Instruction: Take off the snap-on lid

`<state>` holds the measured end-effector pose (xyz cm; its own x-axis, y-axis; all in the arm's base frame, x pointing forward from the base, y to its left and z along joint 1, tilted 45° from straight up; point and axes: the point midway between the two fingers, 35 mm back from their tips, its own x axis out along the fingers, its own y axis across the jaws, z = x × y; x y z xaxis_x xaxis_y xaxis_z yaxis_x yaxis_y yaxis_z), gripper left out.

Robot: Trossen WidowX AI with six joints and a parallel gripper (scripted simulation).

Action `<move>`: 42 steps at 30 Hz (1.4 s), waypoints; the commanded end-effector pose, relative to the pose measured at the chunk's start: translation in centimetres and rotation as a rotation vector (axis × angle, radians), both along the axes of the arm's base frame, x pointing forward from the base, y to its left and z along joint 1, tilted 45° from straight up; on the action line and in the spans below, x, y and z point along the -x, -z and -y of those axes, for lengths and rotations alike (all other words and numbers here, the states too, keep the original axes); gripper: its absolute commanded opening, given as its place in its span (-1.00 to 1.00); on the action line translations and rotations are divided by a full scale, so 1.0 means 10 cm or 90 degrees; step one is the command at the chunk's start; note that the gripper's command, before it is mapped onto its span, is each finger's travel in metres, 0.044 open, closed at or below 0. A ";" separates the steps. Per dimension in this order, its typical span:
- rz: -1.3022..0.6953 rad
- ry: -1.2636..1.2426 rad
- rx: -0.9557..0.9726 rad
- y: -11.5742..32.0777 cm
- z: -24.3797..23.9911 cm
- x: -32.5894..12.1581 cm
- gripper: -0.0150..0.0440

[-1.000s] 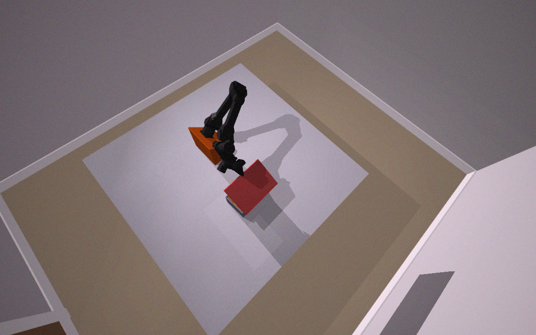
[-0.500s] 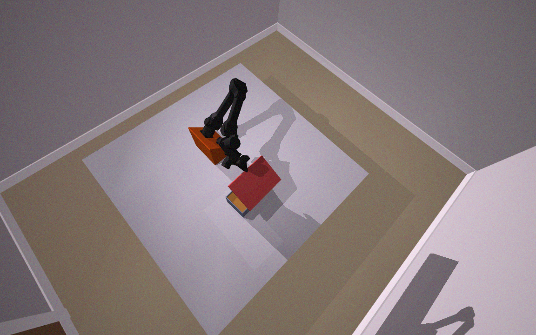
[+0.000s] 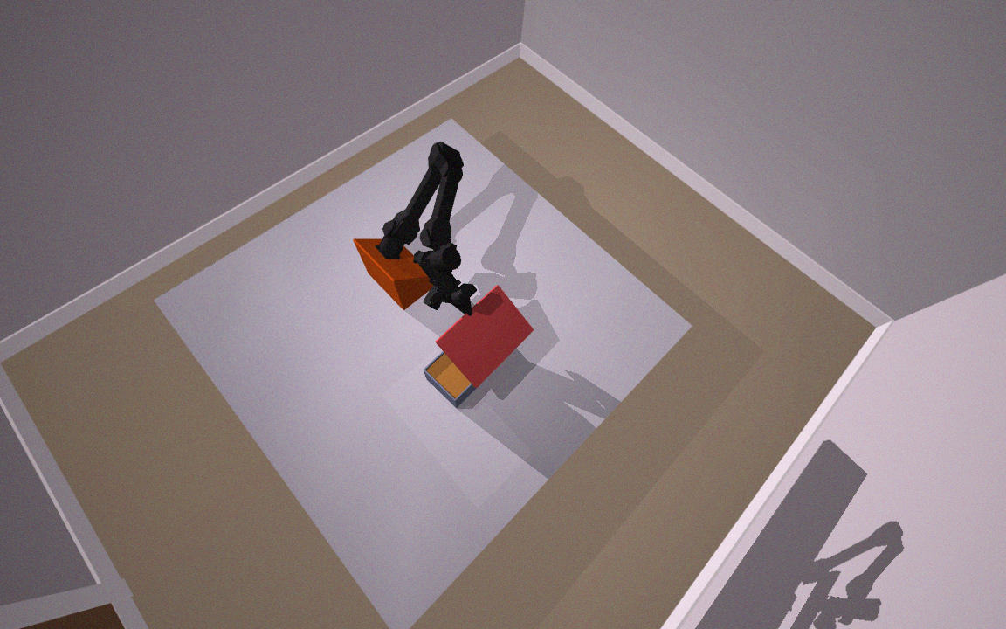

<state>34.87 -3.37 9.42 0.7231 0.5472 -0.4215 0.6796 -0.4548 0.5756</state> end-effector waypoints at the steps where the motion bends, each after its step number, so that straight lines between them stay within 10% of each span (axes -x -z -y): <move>1: -0.001 0.005 0.000 -0.06 -0.04 0.02 -0.49; 42: -0.002 0.005 -0.002 -0.63 -0.62 0.17 -0.49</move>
<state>33.14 2.59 14.91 0.7167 0.5511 -0.4273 0.6878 -0.4575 0.5636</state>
